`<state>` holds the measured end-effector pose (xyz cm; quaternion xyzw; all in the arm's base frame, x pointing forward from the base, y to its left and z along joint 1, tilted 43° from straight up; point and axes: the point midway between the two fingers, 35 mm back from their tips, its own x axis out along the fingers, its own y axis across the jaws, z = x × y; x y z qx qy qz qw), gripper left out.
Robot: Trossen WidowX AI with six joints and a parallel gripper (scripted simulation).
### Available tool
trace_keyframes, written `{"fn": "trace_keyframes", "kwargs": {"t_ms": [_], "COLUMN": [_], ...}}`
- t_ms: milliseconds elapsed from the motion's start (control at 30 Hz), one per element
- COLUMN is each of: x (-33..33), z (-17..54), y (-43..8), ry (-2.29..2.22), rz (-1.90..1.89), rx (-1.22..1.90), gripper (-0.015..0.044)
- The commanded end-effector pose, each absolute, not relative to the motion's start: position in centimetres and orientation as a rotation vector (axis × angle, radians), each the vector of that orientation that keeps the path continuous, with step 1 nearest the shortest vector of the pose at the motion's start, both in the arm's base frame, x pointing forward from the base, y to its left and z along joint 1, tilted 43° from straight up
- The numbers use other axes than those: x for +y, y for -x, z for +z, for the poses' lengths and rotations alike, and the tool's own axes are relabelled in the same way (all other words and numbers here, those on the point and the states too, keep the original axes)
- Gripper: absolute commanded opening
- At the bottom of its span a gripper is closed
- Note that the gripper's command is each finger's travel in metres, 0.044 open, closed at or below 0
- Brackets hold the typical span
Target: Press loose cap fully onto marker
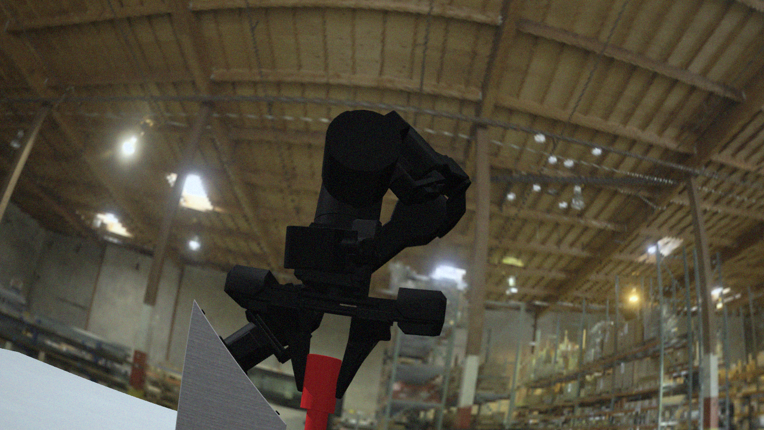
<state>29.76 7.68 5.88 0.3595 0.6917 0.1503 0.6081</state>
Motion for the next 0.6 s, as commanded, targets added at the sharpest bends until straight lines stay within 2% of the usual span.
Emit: {"fn": "trace_keyframes", "kwargs": {"t_ms": [0, 567], "x": [8.8, 10.4], "z": [4.9, 2.9], "y": [-29.6, -29.7], "ry": [-0.829, -0.830], "rz": [0.358, 0.360], "rx": [1.611, 1.611], "gripper": [0.0000, 0.0000]}}
